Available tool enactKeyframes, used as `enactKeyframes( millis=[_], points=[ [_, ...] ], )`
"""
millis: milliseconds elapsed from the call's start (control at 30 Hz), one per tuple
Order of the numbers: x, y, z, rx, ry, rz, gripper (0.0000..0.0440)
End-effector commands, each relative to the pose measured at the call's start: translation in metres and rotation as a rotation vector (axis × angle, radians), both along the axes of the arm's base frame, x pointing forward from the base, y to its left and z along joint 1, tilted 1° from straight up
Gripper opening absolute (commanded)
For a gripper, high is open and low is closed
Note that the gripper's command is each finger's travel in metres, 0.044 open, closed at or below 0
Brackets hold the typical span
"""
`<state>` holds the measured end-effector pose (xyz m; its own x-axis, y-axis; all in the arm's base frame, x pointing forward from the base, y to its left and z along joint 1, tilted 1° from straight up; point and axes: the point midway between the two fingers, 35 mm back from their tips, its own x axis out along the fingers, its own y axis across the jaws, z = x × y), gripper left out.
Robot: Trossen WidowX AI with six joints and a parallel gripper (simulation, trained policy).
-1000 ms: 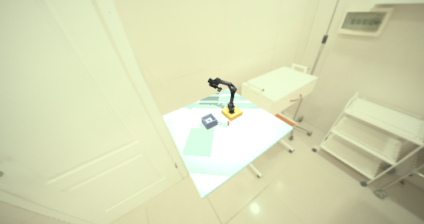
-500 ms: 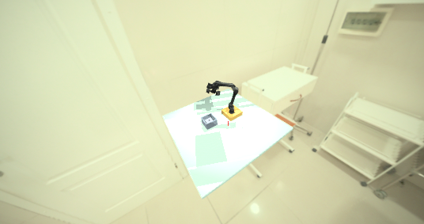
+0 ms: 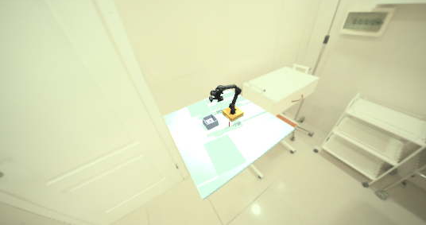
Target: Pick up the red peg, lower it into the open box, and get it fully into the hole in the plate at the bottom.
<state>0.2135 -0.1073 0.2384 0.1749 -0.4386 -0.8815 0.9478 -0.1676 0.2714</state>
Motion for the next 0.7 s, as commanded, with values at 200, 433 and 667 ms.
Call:
enactKeyframes(
  millis=[200, 433, 667],
  points=[
    [0.000, 0.066, -0.031, 0.094, 0.077, 0.200, 0.0440],
    [-0.009, 0.110, -0.060, 0.150, 0.161, 0.318, 0.0440],
    [-0.022, 0.147, -0.091, 0.185, 0.253, 0.411, 0.0440]
  ],
)
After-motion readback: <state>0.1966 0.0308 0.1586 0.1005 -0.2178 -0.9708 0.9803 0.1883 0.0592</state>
